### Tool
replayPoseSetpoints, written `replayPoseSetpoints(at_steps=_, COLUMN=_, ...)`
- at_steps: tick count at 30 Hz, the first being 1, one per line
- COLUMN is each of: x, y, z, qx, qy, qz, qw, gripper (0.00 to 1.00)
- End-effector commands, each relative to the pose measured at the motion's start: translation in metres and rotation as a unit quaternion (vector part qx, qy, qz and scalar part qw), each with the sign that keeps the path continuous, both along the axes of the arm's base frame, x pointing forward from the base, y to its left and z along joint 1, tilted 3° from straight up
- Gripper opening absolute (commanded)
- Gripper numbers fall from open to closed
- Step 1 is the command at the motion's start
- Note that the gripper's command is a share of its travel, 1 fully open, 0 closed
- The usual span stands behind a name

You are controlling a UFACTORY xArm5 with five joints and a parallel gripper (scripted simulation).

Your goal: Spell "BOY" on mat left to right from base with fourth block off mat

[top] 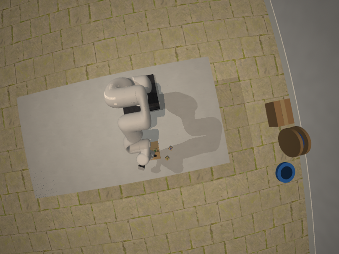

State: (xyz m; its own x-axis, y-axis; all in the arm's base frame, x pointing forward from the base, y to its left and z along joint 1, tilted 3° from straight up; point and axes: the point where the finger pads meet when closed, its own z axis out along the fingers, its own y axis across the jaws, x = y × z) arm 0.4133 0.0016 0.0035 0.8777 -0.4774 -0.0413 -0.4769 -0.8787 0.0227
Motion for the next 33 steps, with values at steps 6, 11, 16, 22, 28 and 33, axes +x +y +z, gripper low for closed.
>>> replayPoseSetpoints(at_steps=6, x=0.001, y=0.001, z=-0.011, qx=0.000, qy=-0.002, qz=0.000, qw=1.000, gripper=0.42)
replayPoseSetpoints(at_steps=11, x=0.000, y=0.001, z=-0.020, qx=0.000, qy=-0.002, qz=0.000, qw=1.000, gripper=0.42)
replayPoseSetpoints(at_steps=16, x=0.000, y=0.001, z=-0.024, qx=0.000, qy=-0.002, qz=0.000, qw=1.000, gripper=0.42)
replayPoseSetpoints(at_steps=22, x=0.000, y=0.001, z=-0.026, qx=0.000, qy=-0.002, qz=0.000, qw=1.000, gripper=0.42)
replayPoseSetpoints(at_steps=28, x=0.000, y=0.001, z=-0.026, qx=0.000, qy=-0.002, qz=0.000, qw=1.000, gripper=0.42)
replayPoseSetpoints(at_steps=33, x=0.000, y=0.001, z=-0.026, qx=0.000, qy=-0.002, qz=0.000, qw=1.000, gripper=0.42)
